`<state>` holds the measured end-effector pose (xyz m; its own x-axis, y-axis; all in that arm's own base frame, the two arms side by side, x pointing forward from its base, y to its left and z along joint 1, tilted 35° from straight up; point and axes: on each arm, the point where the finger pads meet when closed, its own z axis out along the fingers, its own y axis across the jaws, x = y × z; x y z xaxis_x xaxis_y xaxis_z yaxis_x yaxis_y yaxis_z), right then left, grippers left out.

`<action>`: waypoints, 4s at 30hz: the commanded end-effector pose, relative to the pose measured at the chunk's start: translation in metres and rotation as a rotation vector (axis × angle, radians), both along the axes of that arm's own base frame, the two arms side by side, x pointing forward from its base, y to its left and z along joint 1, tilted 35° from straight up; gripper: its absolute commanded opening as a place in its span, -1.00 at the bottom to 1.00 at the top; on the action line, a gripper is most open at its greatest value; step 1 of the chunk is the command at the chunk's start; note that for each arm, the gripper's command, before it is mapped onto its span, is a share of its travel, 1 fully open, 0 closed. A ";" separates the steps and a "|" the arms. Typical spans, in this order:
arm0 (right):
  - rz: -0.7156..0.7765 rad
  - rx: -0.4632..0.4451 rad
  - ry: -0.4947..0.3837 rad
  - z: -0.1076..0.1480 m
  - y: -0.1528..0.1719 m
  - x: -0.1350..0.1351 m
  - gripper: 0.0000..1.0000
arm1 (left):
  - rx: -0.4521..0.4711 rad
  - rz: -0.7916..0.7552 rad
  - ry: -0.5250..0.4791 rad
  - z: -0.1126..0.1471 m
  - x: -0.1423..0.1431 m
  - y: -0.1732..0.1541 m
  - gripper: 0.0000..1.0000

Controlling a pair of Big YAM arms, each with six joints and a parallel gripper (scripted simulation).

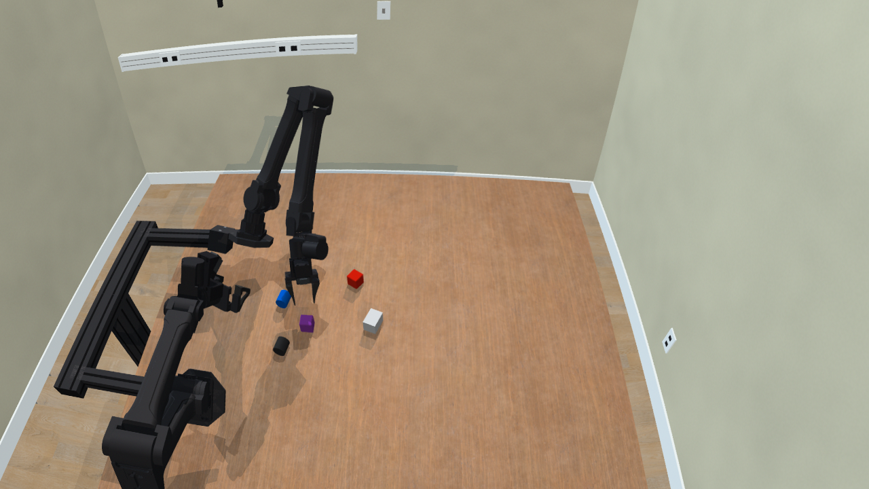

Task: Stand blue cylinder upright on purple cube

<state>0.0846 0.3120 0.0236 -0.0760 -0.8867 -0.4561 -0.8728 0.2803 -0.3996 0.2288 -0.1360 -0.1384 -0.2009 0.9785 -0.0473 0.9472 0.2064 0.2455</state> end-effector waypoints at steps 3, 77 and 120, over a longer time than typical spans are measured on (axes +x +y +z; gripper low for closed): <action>0.050 0.030 -0.007 -0.006 0.022 0.003 1.00 | 0.012 -0.242 0.057 0.007 0.006 0.015 0.28; 0.080 0.033 0.033 -0.025 0.027 -0.002 1.00 | -0.396 -0.532 0.193 -0.027 -0.077 0.047 0.28; 0.051 0.061 0.043 -0.009 0.039 -0.008 1.00 | -0.403 -0.453 0.204 0.015 -0.070 0.012 -0.31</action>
<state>0.0810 0.3278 -0.0071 -0.0374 -0.8887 -0.4569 -0.9033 0.2256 -0.3649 0.1570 -0.1167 -0.1267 0.2586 0.8626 -0.4348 0.9652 -0.2491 0.0797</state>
